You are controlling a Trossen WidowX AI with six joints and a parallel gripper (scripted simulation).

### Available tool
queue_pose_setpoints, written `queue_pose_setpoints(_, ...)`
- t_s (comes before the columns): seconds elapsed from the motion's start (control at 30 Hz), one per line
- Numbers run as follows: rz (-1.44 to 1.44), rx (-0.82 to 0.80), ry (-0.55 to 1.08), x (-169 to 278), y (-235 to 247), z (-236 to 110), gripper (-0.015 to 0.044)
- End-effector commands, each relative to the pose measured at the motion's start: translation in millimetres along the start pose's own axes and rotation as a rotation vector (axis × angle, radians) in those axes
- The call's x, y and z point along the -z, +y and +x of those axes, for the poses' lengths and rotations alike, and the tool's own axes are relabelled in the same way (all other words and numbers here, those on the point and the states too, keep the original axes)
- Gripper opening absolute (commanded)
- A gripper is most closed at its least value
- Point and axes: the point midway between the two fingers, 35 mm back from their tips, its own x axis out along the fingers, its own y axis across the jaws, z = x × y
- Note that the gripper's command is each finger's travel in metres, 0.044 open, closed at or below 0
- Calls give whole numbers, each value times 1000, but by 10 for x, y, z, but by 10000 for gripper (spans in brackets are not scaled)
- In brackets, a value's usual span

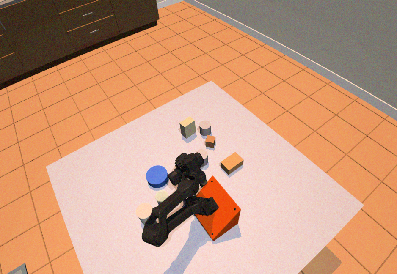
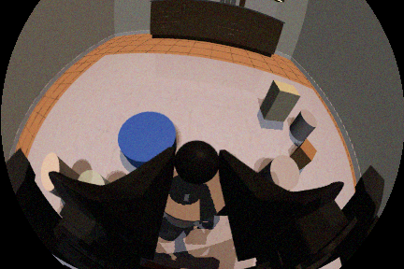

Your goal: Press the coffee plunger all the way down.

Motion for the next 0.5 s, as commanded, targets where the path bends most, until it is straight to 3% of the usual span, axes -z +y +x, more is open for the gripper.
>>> queue_pose_setpoints(0.0,31,-8,20,72,4,38,116)
queue_pose_setpoints(0.47,31,-8,20,51,-15,64,116)
